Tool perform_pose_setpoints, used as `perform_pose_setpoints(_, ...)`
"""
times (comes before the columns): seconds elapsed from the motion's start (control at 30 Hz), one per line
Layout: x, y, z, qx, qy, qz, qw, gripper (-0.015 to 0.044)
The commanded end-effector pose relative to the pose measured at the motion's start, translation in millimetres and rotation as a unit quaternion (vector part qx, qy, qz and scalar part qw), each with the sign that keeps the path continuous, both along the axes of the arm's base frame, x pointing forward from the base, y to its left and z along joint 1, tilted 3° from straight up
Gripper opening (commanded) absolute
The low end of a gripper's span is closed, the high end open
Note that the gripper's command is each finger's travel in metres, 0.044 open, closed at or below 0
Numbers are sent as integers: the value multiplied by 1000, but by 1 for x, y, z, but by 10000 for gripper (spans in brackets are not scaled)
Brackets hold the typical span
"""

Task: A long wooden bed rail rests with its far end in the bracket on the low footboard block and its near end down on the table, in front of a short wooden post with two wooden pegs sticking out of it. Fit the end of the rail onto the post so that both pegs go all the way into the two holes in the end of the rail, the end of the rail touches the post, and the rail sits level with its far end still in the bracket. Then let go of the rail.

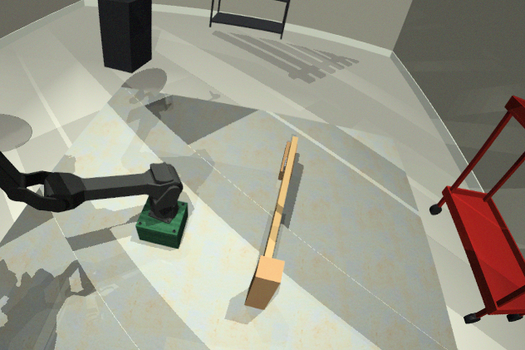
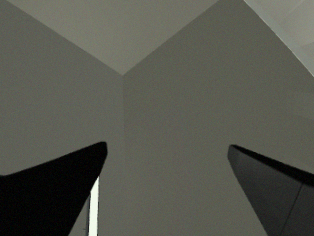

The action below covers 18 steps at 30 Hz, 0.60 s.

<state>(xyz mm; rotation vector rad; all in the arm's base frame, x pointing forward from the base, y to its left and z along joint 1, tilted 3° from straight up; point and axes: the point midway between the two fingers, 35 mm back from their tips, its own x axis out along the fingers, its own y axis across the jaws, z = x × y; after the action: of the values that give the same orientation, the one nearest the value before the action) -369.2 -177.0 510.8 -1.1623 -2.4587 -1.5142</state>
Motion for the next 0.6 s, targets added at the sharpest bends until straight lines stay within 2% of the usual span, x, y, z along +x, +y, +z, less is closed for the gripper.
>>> perform_pose_setpoints(0.0,36,44,44,-47,93,-1,995,440)
perform_pose_setpoints(0.17,75,70,69,-83,191,16,978,440)
perform_pose_setpoints(0.37,140,137,104,-142,317,1,938,440)
perform_pose_setpoints(0.5,163,149,109,-126,358,-6,925,440)
perform_pose_setpoints(0.57,189,171,116,-143,399,-13,905,440)
